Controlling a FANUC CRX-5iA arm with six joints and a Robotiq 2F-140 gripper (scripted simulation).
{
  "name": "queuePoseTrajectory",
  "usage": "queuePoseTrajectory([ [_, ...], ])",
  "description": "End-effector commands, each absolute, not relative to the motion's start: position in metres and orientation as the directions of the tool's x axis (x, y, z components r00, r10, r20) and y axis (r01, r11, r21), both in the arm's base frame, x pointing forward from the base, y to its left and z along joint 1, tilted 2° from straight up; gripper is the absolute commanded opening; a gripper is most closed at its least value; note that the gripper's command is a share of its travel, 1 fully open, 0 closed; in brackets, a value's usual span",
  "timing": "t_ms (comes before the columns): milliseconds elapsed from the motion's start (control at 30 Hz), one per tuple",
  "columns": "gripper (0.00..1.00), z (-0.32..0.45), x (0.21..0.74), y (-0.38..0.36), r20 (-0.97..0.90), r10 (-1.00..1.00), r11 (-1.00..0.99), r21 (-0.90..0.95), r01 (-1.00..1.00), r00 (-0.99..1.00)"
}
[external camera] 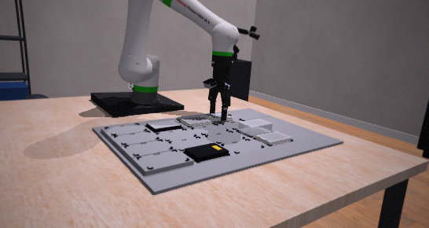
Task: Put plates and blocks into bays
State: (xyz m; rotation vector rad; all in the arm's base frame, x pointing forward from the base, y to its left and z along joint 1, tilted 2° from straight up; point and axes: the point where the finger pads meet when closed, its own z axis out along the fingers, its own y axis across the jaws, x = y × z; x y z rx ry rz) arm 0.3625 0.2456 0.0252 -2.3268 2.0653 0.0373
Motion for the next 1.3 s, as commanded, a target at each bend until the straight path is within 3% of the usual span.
queuePoseTrajectory([
  [0, 0.62, 0.0259, 0.3631, 0.2459, -0.039, -0.992, -0.119, -0.008, -0.993, 0.119],
  [1267, 0.59, 0.0265, 0.3631, 0.2459, -0.039, -0.992, -0.119, -0.008, -0.993, 0.119],
])
